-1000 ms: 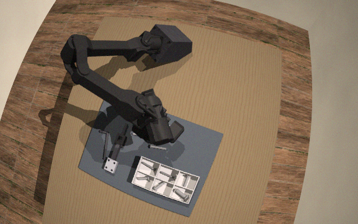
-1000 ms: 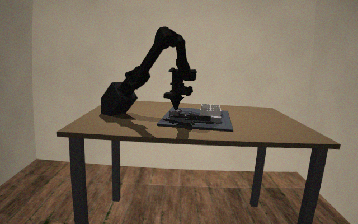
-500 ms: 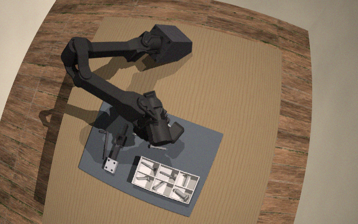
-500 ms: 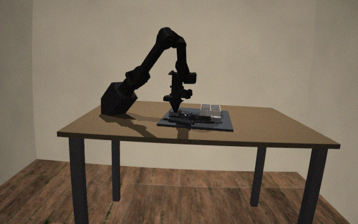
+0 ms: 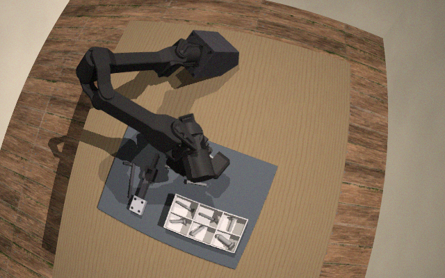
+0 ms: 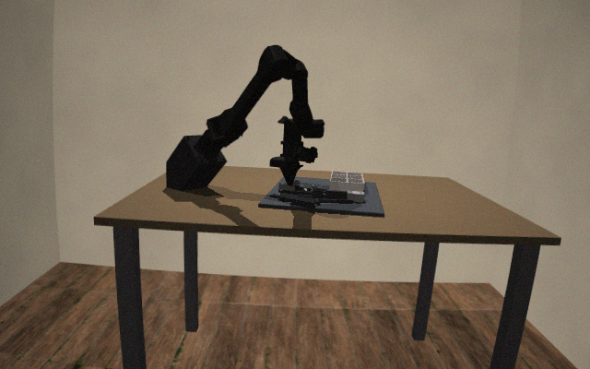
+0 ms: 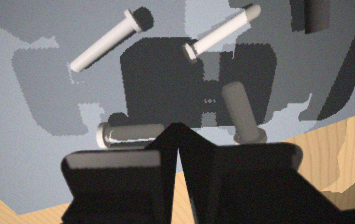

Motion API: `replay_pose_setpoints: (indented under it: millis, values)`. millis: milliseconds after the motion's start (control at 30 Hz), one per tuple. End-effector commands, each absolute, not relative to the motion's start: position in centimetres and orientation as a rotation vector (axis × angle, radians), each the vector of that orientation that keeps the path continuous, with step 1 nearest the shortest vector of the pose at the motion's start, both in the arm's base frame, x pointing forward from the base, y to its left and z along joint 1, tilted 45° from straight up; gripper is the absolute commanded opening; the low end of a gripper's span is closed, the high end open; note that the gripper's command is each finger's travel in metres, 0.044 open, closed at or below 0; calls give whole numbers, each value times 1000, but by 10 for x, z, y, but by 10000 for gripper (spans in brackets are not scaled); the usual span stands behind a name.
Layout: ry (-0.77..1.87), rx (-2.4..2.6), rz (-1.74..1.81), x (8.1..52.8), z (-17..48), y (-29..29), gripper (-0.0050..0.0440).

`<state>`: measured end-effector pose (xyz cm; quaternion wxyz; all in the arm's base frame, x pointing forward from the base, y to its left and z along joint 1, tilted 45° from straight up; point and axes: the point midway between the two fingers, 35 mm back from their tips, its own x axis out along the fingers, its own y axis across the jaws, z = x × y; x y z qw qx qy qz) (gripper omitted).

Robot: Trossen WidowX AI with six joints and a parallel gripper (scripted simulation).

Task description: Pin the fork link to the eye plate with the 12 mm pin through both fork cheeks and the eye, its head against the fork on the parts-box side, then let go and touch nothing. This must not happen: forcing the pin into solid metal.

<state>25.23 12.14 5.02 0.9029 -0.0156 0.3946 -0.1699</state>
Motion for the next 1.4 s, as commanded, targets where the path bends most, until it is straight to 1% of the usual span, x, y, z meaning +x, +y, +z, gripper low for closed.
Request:
replay_pose_setpoints:
  millis: [0, 1367]
  values:
    - [818, -32, -351, 252, 50, 123, 0]
    - [818, -32, -351, 256, 47, 136, 0]
